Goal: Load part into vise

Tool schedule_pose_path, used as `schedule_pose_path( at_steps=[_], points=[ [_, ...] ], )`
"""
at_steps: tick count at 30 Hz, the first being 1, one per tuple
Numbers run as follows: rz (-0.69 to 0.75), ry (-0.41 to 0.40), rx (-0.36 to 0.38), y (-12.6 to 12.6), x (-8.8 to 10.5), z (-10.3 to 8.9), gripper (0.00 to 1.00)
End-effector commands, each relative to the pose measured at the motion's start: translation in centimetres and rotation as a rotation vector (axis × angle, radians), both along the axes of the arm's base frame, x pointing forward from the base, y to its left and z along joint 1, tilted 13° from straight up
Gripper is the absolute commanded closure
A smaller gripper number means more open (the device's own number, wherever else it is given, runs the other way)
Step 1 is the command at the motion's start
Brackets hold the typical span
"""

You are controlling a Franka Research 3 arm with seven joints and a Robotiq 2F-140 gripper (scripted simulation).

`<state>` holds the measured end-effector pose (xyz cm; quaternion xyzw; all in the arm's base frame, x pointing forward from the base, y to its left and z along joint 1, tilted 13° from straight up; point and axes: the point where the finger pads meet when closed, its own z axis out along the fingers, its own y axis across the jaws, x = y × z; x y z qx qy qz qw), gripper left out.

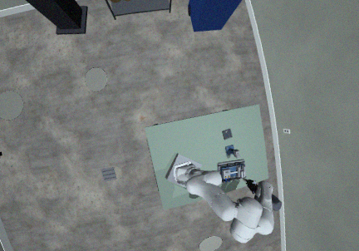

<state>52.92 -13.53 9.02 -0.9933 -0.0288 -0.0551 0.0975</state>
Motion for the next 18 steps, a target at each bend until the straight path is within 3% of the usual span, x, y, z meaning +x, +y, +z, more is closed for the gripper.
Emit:
schedule_pose_path(
  at_steps=[1, 18],
  points=[
    [-0.005, 0.0, 0.0, 0.03, 0.01, -0.05, 1.0],
    [-0.005, 0.0, 0.0, 0.08, 0.04, -0.27, 1.0]
  ],
)
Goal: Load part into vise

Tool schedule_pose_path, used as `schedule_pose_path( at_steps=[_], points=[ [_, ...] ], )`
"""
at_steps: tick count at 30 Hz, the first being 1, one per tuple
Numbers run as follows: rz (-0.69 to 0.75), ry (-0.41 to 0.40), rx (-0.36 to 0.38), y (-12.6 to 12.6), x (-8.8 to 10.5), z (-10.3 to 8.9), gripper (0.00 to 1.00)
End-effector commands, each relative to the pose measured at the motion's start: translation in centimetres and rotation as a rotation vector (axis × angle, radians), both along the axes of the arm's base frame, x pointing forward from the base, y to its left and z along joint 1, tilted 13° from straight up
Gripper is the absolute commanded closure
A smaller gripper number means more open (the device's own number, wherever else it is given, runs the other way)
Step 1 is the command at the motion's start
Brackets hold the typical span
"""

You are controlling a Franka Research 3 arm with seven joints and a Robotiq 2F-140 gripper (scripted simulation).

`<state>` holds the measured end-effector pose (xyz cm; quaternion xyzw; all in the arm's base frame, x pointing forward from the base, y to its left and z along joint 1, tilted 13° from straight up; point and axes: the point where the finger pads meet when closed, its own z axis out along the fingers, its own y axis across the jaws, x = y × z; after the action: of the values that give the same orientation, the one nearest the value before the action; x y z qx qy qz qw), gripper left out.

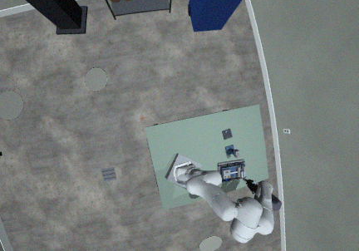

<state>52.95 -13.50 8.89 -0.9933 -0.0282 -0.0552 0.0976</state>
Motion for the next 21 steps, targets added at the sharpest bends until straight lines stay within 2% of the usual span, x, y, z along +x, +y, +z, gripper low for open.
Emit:
schedule_pose_path(
  at_steps=[1, 21],
  points=[
    [-0.004, 0.0, 0.0, 0.05, 0.01, -0.16, 1.0],
    [-0.004, 0.0, 0.0, 0.15, 0.07, -0.68, 1.0]
  ],
)
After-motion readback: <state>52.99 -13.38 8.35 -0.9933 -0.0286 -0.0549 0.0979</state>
